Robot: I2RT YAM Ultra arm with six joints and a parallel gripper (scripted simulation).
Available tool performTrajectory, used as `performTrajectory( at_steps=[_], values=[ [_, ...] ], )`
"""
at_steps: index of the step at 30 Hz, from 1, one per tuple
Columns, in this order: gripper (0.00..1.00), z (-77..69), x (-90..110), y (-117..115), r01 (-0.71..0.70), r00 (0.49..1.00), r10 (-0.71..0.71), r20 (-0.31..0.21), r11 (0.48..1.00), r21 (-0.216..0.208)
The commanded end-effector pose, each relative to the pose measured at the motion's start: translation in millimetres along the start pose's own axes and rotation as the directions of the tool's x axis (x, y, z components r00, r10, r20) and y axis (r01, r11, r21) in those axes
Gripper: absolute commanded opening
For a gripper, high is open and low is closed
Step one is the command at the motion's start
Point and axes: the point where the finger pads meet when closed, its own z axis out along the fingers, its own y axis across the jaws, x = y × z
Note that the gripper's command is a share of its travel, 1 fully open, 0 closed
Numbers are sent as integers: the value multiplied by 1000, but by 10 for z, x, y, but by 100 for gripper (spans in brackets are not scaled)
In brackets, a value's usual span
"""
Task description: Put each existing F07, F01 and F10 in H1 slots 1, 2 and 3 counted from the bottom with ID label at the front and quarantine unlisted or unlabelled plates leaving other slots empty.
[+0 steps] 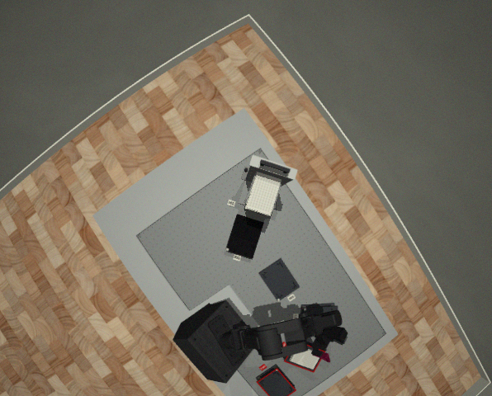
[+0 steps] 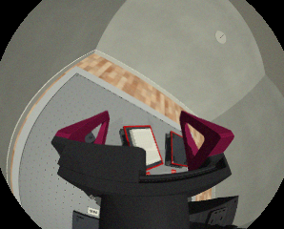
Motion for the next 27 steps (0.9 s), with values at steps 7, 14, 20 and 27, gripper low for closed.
performTrajectory(
  at_steps=[7,14,20,27],
  values=[
    [100,-3,-35,-3,-9,1000,9,7,1000,0],
    [100,-3,-35,-3,-9,1000,9,7,1000,0],
    [0,-60,-30,81,32,999,-33,-23,998,-62],
    [0,-202,13,261,92,992,-103,-66,984,-153]
  ],
)
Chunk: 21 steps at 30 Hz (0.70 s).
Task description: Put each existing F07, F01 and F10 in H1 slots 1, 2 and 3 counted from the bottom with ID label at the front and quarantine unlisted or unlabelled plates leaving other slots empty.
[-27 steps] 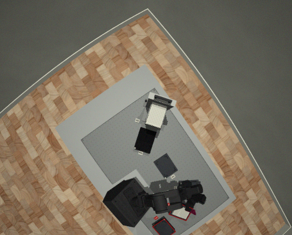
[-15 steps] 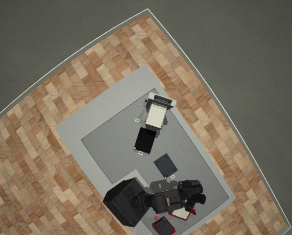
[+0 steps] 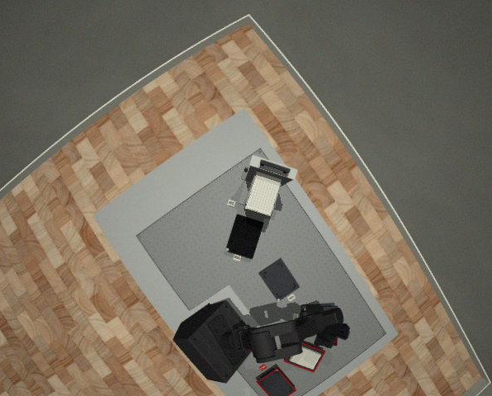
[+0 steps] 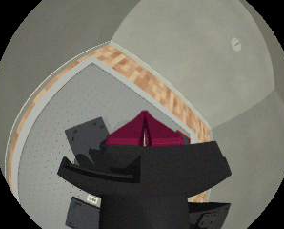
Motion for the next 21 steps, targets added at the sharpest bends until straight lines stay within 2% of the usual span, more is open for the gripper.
performTrajectory(
  at_steps=[1,5,7,10,12,16,18,21],
  values=[
    [0,-57,64,83,46,998,-47,-38,998,-39],
    [0,-137,97,185,98,991,-107,-76,988,-118],
    [0,-137,97,185,98,991,-107,-76,988,-118],
    [0,-202,124,256,133,983,-152,-101,975,-177],
    [0,-245,143,303,133,983,-152,-101,975,-177],
    [0,-343,182,387,176,968,-214,-129,950,-257],
    [0,-391,201,428,176,968,-214,-129,950,-257],
    [0,-471,233,481,205,954,-262,-147,925,-320]
  ],
)
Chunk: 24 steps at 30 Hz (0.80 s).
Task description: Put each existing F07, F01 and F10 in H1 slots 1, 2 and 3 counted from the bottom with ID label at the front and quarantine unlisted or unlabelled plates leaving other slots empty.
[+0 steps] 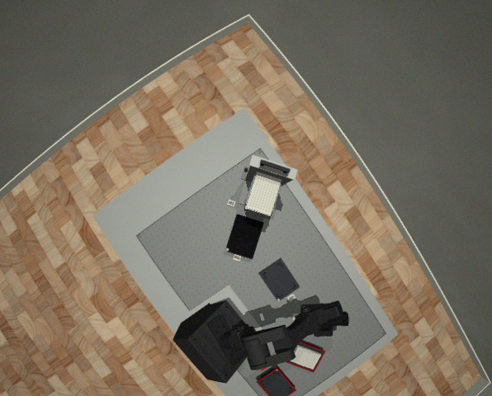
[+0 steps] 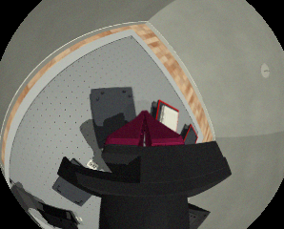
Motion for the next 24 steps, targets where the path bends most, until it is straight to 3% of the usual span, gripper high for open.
performTrajectory(
  at_steps=[1,3,7,10,14,16,18,20,22,24],
  values=[
    [0,-74,40,54,45,998,-47,-38,998,-50],
    [0,-74,40,54,45,998,-47,-38,998,-50],
    [0,-157,81,150,96,992,-105,-72,987,-130],
    [0,-220,113,221,95,992,-105,-73,987,-130],
    [0,-313,161,305,141,981,-164,-101,968,-210],
    [0,-359,184,346,140,981,-164,-101,968,-210],
    [0,-410,209,383,162,974,-196,-114,954,-253],
    [0,-410,209,383,162,974,-196,-114,954,-253],
    [0,-461,234,419,181,967,-224,-124,940,-291],
    [0,-511,259,454,180,967,-224,-125,940,-291]
  ],
)
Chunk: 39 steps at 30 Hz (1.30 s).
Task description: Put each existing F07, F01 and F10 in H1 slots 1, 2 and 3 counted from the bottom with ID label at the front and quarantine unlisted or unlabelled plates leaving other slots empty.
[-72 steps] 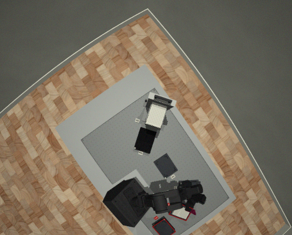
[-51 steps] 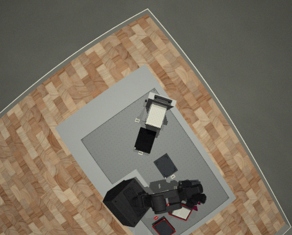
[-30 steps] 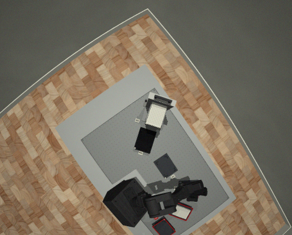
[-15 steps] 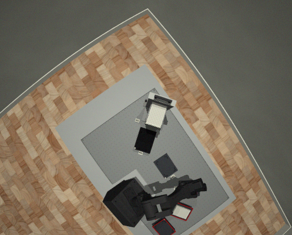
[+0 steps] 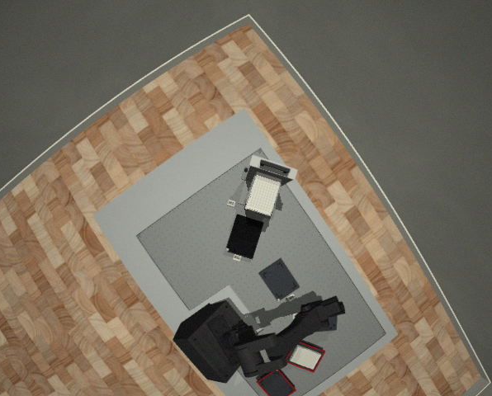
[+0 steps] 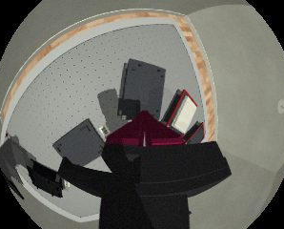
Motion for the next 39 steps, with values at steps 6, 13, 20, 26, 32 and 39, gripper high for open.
performTrajectory(
  at_steps=[6,13,20,26,32,39],
  values=[
    [0,-182,105,195,64,997,-69,-45,993,-97],
    [0,-289,175,303,111,989,-125,-74,978,-177],
    [0,-450,279,435,152,979,-182,-97,954,-258],
    [0,-597,373,535,188,964,-238,-116,923,-337],
    [0,-699,437,593,205,955,-269,-123,902,-380],
    [0,-883,553,678,232,937,-324,-134,859,-457]
  ],
)
